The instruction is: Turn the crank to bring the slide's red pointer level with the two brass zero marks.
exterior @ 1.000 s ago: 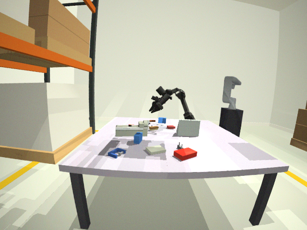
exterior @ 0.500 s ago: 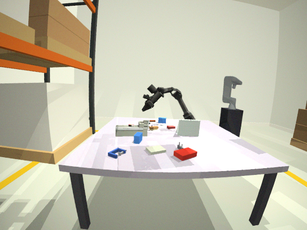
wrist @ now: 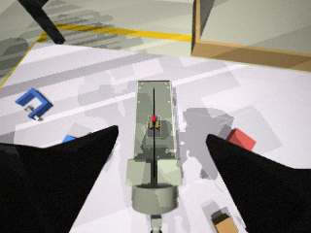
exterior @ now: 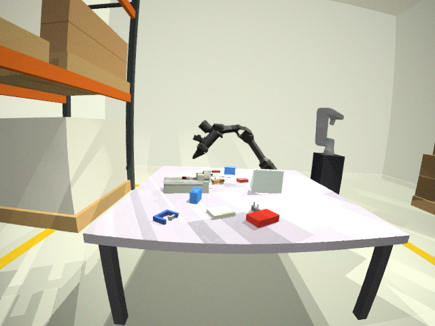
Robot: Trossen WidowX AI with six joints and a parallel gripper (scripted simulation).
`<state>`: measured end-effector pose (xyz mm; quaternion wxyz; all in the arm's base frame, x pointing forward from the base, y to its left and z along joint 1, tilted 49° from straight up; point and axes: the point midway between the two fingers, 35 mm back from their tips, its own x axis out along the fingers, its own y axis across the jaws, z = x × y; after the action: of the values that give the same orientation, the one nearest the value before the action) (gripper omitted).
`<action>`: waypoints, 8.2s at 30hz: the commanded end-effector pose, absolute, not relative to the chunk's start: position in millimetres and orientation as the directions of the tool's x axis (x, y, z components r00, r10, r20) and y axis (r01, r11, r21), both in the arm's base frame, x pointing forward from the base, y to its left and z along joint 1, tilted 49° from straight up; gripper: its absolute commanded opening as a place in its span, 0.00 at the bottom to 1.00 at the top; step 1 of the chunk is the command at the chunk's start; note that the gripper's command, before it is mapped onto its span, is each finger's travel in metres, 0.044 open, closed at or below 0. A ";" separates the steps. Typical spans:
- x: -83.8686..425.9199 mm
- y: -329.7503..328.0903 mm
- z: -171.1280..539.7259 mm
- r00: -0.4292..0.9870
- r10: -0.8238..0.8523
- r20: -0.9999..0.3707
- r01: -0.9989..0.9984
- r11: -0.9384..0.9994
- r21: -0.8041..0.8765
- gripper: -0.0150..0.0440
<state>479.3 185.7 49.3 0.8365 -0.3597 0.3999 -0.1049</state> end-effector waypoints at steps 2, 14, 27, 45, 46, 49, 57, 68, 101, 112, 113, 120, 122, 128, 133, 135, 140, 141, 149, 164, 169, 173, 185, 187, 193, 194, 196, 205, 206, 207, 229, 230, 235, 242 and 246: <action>481.5 171.8 32.2 0.650 -0.466 -0.601 -0.122 0.717 -0.687 1.00; 481.8 149.4 12.6 0.650 -0.466 -0.600 -0.121 0.716 -0.688 1.00; 482.1 152.1 14.8 0.650 -0.467 -0.600 -0.121 0.716 -0.688 1.00; 447.3 186.1 49.5 0.664 -0.457 -0.592 -0.138 0.704 -0.697 1.00; 442.7 186.1 50.1 0.666 -0.455 -0.592 -0.141 0.702 -0.698 1.00; 428.8 185.4 52.0 0.671 -0.450 -0.589 -0.151 0.695 -0.703 1.00; 391.0 180.4 55.3 0.685 -0.436 -0.583 -0.177 0.677 -0.715 1.00; 355.9 169.6 54.2 0.699 -0.423 -0.576 -0.200 0.658 -0.726 1.00; 358.3 118.2 6.4 0.699 -0.424 -0.576 -0.200 0.658 -0.726 1.00; 357.8 104.8 -4.8 0.700 -0.424 -0.575 -0.199 0.657 -0.727 1.00; 357.7 103.5 -5.7 0.700 -0.424 -0.575 -0.199 0.657 -0.727 1.00; 356.9 95.8 -11.5 0.701 -0.425 -0.573 -0.198 0.656 -0.729 1.00; 356.9 95.8 -11.5 0.701 -0.425 -0.573 -0.198 0.656 -0.729 0.96; 356.9 95.8 -11.5 0.701 -0.425 -0.573 -0.198 0.656 -0.729 0.69; 356.9 95.8 -11.5 0.701 -0.425 -0.573 -0.198 0.656 -0.729 0.47; 356.9 95.8 -11.5 0.701 -0.425 -0.573 -0.198 0.656 -0.729 0.38; 356.9 95.8 -11.5 0.701 -0.425 -0.573 -0.198 0.656 -0.729 0.25; 356.9 95.8 -11.5 0.701 -0.425 -0.573 -0.198 0.656 -0.729 0.25; 357.8 94.2 -9.0 0.701 -0.425 -0.573 -0.198 0.655 -0.729 0.25; 360.0 85.9 -2.6 0.701 -0.425 -0.573 -0.198 0.655 -0.729 0.25; 360.4 84.0 -2.1 0.701 -0.426 -0.573 -0.198 0.655 -0.729 0.25; 360.7 82.6 -1.8 0.701 -0.426 -0.573 -0.198 0.655 -0.729 0.25; 361.3 78.7 -1.5 0.701 -0.426 -0.573 -0.198 0.655 -0.730 0.25; 361.4 78.1 -1.5 0.701 -0.426 -0.573 -0.198 0.654 -0.730 0.25; 361.7 76.4 -1.6 0.701 -0.426 -0.572 -0.198 0.654 -0.730 0.25; 361.7 76.1 -1.6 0.701 -0.426 -0.572 -0.198 0.654 -0.730 0.25; 361.8 75.6 -1.6 0.701 -0.426 -0.572 -0.198 0.654 -0.730 0.25; 362.1 73.3 -1.9 0.701 -0.426 -0.572 -0.198 0.654 -0.730 0.25; 362.2 73.0 -2.0 0.701 -0.426 -0.572 -0.198 0.654 -0.730 0.25; 362.2 72.8 -2.0 0.701 -0.426 -0.572 -0.198 0.654 -0.730 0.25; 362.7 66.7 -3.9 0.701 -0.426 -0.572 -0.198 0.654 -0.730 0.25; 362.8 66.4 -4.0 0.701 -0.426 -0.572 -0.198 0.654 -0.730 0.25; 362.9 64.6 -4.7 0.701 -0.426 -0.572 -0.198 0.654 -0.730 0.25; 363.2 61.9 -5.9 0.701 -0.426 -0.572 -0.198 0.654 -0.730 0.25; 363.4 60.2 -6.8 0.701 -0.427 -0.572 -0.198 0.654 -0.730 0.25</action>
<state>362.0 69.1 -5.0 0.8277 -0.4126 0.3756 -0.0605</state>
